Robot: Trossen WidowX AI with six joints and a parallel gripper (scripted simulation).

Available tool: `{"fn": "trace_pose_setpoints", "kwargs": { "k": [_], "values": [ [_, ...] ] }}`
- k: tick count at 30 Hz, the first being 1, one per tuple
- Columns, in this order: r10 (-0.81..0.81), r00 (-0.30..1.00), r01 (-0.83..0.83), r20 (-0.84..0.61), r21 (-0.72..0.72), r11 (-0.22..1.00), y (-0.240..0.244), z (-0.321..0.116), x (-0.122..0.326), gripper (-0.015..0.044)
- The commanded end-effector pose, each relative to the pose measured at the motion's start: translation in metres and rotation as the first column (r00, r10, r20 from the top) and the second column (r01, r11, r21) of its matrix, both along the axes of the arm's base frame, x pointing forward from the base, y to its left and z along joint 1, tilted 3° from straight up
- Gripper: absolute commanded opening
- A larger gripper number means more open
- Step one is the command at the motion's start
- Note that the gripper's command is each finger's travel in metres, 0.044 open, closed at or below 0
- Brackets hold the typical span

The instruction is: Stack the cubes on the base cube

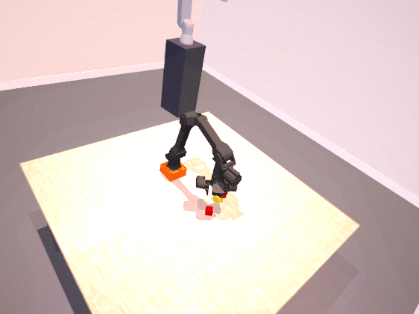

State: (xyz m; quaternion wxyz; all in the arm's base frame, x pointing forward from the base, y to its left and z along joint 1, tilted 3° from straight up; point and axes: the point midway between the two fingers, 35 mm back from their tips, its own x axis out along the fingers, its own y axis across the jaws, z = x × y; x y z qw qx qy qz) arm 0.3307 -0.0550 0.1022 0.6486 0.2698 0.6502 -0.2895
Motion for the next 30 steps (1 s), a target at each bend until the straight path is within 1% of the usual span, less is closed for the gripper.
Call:
{"fn": "trace_pose_setpoints", "kwargs": {
  "k": [1,5,7,30],
  "values": [
    [-0.018,1.0,0.018,0.002,-0.004,1.0,-0.002,-0.012,0.001,0.0265],
    [-0.018,1.0,0.018,0.001,-0.004,1.0,-0.003,-0.048,0.001,0.0265],
    [-0.018,1.0,0.018,0.001,-0.004,1.0,-0.003,-0.059,0.0,0.0265],
    [-0.018,1.0,0.018,0.001,-0.004,1.0,-0.004,-0.093,-0.001,0.0265]
  ]
}}
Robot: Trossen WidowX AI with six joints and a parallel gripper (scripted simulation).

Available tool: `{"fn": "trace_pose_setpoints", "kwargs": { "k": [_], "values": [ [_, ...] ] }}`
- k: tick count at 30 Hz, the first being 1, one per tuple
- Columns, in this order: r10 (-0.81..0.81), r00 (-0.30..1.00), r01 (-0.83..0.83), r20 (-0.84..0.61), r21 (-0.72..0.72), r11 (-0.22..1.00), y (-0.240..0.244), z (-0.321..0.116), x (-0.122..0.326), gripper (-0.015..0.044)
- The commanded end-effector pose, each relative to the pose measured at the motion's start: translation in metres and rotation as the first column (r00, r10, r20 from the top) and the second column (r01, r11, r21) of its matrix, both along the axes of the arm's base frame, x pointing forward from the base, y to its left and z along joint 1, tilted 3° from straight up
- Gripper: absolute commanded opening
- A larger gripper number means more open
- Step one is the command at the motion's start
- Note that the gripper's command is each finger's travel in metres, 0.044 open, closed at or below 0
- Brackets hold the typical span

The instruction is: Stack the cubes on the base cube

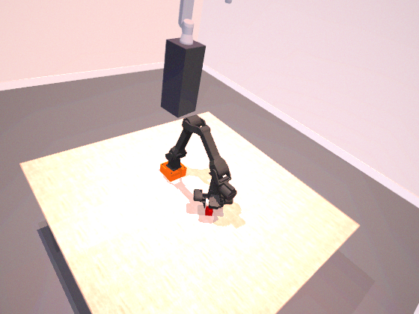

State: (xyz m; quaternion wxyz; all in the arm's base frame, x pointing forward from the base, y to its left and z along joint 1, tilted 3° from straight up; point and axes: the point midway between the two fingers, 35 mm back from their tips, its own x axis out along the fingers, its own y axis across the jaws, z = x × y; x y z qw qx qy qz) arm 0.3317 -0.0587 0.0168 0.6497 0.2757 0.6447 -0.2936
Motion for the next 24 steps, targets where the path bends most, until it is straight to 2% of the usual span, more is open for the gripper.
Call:
{"fn": "trace_pose_setpoints", "kwargs": {
  "k": [1,11,17,24],
  "values": [
    [-0.002,1.0,0.002,-0.008,-0.002,1.0,-0.001,-0.009,-0.002,0.0265],
    [-0.002,1.0,0.002,-0.009,-0.002,1.0,-0.001,-0.023,-0.002,0.0265],
    [-0.002,1.0,0.002,-0.009,-0.002,1.0,-0.001,-0.023,-0.002,0.0107],
    [-0.002,1.0,0.002,-0.008,-0.002,1.0,-0.001,-0.016,-0.001,0.0105]
  ]
}}
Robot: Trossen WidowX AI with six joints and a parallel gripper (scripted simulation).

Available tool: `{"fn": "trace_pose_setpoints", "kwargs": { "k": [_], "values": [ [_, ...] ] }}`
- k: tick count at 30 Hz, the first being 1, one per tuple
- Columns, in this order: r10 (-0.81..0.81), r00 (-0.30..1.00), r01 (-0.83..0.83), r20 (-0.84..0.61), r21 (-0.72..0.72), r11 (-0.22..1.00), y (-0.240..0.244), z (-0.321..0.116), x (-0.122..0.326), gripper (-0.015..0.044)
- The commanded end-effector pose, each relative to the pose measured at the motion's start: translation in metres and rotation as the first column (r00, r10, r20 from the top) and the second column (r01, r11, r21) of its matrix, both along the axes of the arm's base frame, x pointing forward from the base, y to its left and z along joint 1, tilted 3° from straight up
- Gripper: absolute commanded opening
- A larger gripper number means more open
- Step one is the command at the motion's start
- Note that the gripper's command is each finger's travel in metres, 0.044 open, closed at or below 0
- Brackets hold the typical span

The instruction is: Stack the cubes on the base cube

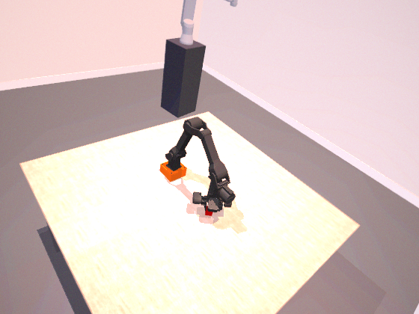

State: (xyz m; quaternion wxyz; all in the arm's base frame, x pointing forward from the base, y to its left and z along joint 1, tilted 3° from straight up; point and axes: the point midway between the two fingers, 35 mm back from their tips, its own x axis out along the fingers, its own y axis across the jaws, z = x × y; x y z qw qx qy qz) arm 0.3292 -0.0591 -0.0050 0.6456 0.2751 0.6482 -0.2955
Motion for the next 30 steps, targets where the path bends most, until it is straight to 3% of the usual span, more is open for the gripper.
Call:
{"fn": "trace_pose_setpoints", "kwargs": {
  "k": [1,30],
  "values": [
    [0.0,1.0,0.0,0.003,-0.003,1.0,0.0,0.009,0.002,0.0105],
    [0.0,1.0,0.0,0.003,-0.003,1.0,0.002,0.101,0.004,0.0105]
  ]
}}
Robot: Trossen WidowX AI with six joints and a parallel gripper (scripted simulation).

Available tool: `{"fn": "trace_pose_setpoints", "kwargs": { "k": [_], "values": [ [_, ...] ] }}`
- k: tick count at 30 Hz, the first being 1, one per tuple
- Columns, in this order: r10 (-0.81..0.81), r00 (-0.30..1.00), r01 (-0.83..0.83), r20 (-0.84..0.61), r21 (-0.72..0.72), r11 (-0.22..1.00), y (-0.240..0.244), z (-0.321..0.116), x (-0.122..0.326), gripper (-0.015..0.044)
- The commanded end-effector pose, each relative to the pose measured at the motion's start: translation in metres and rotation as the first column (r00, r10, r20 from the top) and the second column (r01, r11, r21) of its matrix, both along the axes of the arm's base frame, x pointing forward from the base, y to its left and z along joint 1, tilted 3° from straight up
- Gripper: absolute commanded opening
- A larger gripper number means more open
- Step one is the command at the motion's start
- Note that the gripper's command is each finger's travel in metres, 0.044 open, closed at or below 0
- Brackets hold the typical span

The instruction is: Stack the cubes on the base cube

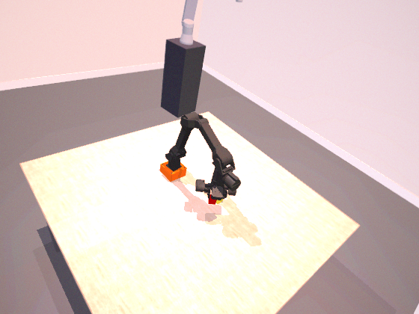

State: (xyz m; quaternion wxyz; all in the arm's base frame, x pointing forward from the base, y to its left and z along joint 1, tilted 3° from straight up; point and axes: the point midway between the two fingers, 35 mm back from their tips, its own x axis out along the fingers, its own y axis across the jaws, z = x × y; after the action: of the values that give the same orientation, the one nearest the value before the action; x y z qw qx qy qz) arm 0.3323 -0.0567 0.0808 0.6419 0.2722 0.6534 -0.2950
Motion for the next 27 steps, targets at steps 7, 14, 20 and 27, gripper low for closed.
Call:
{"fn": "trace_pose_setpoints", "kwargs": {
  "k": [7,14,20,27],
  "values": [
    [0.002,1.0,-0.002,0.016,-0.005,1.0,0.001,0.023,-0.001,0.0105],
    [0.264,0.964,-0.264,0.009,0.001,0.964,0.019,0.022,-0.007,0.0105],
    [0.497,0.867,-0.497,0.004,0.007,0.867,0.035,0.021,-0.013,0.0105],
    [0.728,0.685,-0.728,0.002,0.016,0.685,0.053,0.019,-0.021,0.0105]
  ]
}}
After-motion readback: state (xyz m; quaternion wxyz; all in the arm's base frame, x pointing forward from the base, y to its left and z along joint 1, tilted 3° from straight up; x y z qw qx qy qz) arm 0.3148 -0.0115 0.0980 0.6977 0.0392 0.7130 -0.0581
